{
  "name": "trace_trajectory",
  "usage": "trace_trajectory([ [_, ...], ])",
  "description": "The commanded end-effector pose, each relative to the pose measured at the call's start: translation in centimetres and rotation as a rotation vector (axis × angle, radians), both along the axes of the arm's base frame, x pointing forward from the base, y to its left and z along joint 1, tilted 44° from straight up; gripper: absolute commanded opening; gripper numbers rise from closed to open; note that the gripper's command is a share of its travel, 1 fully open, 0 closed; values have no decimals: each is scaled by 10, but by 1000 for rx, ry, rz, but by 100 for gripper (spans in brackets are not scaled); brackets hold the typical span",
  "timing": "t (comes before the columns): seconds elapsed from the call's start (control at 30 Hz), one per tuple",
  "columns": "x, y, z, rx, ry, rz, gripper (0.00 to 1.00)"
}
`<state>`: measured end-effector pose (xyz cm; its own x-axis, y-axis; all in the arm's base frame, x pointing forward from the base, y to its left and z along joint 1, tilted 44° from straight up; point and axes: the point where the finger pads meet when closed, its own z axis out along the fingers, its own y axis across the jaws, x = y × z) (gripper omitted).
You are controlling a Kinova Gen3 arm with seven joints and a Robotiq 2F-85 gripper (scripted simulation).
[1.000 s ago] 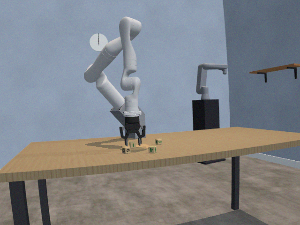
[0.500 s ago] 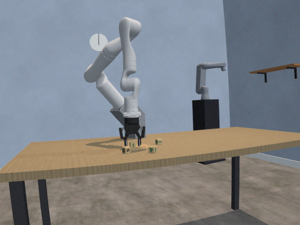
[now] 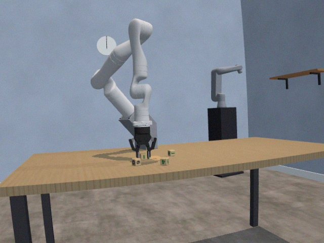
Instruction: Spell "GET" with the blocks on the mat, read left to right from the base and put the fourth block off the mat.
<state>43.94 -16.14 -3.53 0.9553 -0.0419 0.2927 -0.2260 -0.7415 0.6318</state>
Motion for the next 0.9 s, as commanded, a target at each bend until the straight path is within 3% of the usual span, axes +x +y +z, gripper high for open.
trace_trajectory([
  [0.0, 0, 1, 0, 1, -1, 1, 46],
  [0.13, 0, 1, 0, 1, -1, 1, 46],
  [0.17, 0, 1, 0, 1, -1, 1, 26],
  [0.87, 0, 1, 0, 1, -1, 1, 26],
])
